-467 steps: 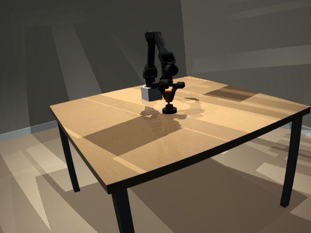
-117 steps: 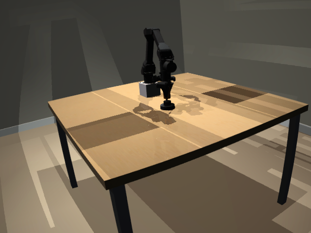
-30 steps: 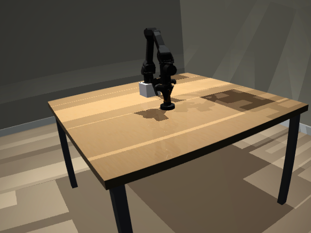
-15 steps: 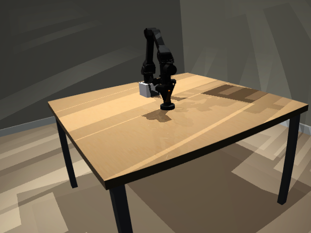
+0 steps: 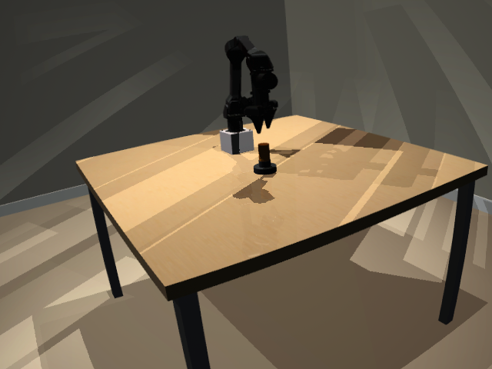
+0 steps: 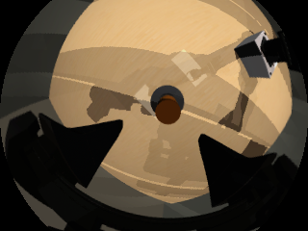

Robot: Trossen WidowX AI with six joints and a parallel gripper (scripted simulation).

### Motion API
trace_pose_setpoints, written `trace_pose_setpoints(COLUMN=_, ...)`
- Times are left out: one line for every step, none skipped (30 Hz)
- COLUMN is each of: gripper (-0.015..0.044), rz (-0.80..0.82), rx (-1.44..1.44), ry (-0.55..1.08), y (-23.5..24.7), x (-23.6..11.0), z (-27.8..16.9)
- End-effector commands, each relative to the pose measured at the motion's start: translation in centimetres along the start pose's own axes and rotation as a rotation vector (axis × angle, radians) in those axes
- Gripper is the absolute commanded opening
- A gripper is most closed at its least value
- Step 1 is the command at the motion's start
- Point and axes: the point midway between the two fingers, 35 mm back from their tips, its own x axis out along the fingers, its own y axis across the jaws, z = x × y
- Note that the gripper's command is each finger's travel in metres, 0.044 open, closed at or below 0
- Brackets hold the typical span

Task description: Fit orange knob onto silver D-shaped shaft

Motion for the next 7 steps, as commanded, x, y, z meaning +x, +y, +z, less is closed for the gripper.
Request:
trace_pose_setpoints(gripper=0.044, rz=-0.022, rx=-0.003, ry=-0.019, y=-0.06, x=-0.07, z=0.06)
trace_pose_setpoints(gripper=0.044, rz=-0.022, rx=-0.003, ry=-0.019, y=0.0, x=-0.06, z=0.0)
trace_pose_setpoints(gripper=0.044, rz=-0.022, rx=-0.003, ry=-0.019, y=0.0, x=-0.06, z=0.0)
trace_pose_setpoints(gripper=0.044, rz=-0.022, rx=-0.003, ry=-0.019, y=0.0, x=-0.06, z=0.0)
trace_pose_setpoints(gripper=0.044, rz=-0.022, rx=-0.003, ry=-0.019, y=0.0, x=-0.06, z=0.0)
trace_pose_setpoints(gripper=0.044, rz=-0.022, rx=-0.003, ry=-0.019, y=0.0, x=-0.06, z=0.0)
trace_pose_setpoints(gripper=0.044, rz=-0.022, rx=-0.003, ry=-0.019, y=0.0, x=-0.06, z=0.0)
